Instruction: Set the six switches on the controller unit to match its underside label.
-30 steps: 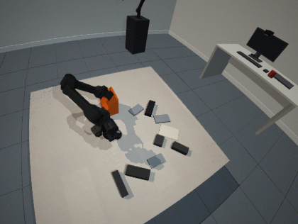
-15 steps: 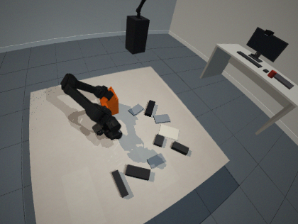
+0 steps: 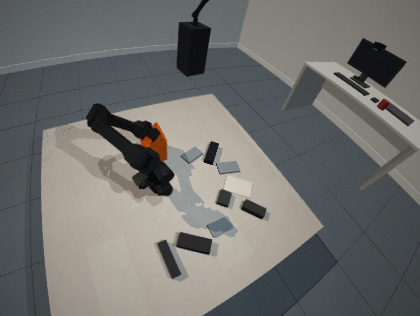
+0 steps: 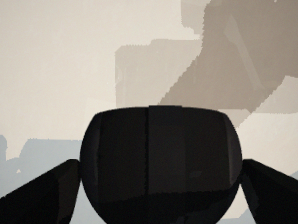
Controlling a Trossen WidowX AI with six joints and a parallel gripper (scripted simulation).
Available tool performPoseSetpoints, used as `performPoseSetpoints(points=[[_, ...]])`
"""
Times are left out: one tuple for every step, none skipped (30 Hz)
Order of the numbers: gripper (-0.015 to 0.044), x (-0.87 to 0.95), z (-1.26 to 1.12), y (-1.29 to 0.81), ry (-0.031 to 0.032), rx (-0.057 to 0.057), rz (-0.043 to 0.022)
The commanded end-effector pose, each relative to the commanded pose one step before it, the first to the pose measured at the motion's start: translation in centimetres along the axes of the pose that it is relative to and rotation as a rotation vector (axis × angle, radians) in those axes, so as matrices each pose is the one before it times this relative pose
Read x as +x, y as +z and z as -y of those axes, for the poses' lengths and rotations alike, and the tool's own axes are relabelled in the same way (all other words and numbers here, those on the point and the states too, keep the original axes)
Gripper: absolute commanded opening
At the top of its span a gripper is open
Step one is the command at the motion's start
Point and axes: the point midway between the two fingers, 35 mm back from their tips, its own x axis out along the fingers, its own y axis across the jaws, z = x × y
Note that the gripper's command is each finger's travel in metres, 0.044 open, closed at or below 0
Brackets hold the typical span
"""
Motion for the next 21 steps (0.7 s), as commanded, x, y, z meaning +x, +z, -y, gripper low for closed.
performPoseSetpoints(points=[[0.0336, -0.102, 0.02, -0.793, -0.00076, -0.0004, -0.01384], [0.0336, -0.024, 0.0, -0.079, 0.0, 0.0, -0.00004], [0.0336, -0.023, 0.0, -0.079, 0.0, 0.0, -0.00004], [0.0336, -0.022, 0.0, -0.079, 0.0, 0.0, -0.00004], [0.0336, -0.022, 0.0, -0.079, 0.0, 0.0, -0.00004], [0.0336, -0.022, 0.0, -0.079, 0.0, 0.0, -0.00004], [0.0336, -0.021, 0.0, -0.079, 0.0, 0.0, -0.00004], [0.0336, -0.021, 0.0, -0.079, 0.0, 0.0, -0.00004], [0.0336, -0.02, 0.0, -0.08, 0.0, 0.0, -0.00004], [0.0336, -0.019, 0.0, -0.08, 0.0, 0.0, -0.00004], [0.0336, -0.019, 0.0, -0.08, 0.0, 0.0, -0.00004], [0.0336, -0.019, 0.0, -0.08, 0.0, 0.0, -0.00004], [0.0336, -0.019, 0.0, -0.08, 0.0, 0.0, -0.00004], [0.0336, -0.018, 0.0, -0.08, 0.0, 0.0, -0.00004], [0.0336, -0.017, 0.0, -0.081, 0.0, 0.0, -0.00004], [0.0336, -0.016, 0.0, -0.081, 0.0, 0.0, -0.00004], [0.0336, -0.016, 0.0, -0.081, 0.0, 0.0, -0.00004], [0.0336, -0.016, 0.0, -0.081, 0.0, 0.0, -0.00004], [0.0336, -0.016, 0.0, -0.081, 0.0, 0.0, -0.00004], [0.0336, -0.015, 0.0, -0.081, 0.0, 0.0, -0.00004], [0.0336, -0.015, 0.0, -0.081, 0.0, 0.0, -0.00004]])
